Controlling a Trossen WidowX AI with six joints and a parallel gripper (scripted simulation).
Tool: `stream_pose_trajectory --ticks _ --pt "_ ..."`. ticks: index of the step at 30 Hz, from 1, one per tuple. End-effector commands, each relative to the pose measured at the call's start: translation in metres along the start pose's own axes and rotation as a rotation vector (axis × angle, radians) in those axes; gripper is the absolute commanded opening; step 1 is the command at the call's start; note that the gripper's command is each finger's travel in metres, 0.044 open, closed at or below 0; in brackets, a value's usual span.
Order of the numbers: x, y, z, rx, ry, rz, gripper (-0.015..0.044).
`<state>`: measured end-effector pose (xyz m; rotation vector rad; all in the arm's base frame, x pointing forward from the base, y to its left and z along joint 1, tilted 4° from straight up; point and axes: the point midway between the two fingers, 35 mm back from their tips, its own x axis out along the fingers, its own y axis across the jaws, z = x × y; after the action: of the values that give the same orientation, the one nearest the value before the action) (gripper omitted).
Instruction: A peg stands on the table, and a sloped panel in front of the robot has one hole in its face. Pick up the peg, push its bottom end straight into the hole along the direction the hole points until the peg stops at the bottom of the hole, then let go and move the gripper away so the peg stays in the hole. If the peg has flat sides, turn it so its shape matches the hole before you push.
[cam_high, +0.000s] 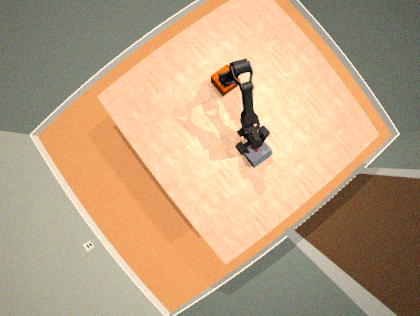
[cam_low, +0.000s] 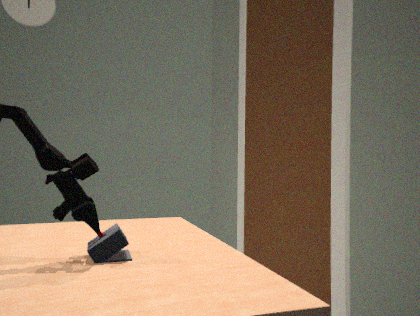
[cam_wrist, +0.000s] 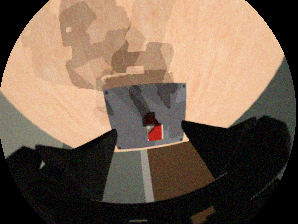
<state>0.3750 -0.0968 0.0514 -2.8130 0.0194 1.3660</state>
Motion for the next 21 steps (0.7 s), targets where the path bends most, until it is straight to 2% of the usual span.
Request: stream_pose_trajectory --ticks 1,21 --pt "-0.006 0.0 -0.001 -0.002 0.001 -0.003 0.044" --pt "-0.032 0.002 -0.003 -0.001 0.001 -0.001 0.044"
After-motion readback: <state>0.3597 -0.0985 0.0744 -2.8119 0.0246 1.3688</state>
